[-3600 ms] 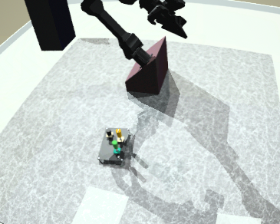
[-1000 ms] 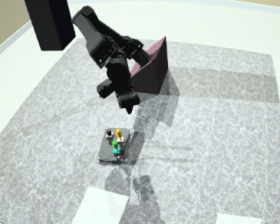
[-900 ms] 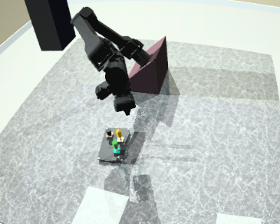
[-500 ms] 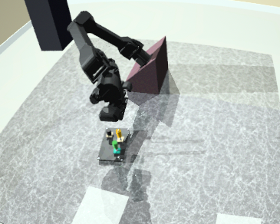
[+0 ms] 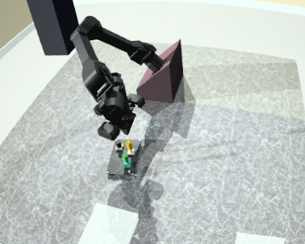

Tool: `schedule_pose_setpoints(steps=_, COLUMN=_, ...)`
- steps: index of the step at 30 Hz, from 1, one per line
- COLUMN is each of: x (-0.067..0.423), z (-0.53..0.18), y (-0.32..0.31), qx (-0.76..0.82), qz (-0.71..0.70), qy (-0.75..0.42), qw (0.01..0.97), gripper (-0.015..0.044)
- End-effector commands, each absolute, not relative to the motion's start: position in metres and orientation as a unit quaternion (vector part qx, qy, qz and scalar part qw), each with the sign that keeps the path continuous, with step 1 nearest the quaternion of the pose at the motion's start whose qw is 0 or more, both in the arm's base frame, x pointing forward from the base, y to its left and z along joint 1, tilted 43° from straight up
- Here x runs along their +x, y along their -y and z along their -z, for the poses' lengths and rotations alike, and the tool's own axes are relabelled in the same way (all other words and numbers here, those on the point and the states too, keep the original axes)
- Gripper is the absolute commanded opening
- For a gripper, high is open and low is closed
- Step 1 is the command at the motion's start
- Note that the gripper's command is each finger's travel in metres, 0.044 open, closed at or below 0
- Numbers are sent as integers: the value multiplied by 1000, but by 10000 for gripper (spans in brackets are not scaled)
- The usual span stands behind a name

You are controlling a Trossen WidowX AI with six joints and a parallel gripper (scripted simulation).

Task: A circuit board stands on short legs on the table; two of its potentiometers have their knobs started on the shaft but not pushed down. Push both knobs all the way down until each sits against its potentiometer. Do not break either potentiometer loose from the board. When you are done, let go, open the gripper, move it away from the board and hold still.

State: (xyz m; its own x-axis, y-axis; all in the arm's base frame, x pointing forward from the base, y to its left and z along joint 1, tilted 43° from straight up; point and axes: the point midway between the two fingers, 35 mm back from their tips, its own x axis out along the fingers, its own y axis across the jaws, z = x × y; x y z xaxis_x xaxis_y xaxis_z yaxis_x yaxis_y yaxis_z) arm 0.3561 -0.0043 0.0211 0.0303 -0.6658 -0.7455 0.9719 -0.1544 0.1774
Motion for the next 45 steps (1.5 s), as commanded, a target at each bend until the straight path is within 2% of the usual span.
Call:
schedule_pose_setpoints(steps=1, x=355, z=-9, y=18, qx=365, qz=669, qy=-204, qw=614, gripper=0)
schedule_pose_setpoints(steps=45, x=356, z=8, y=34, qx=365, qz=670, qy=-204, qw=614, gripper=0)
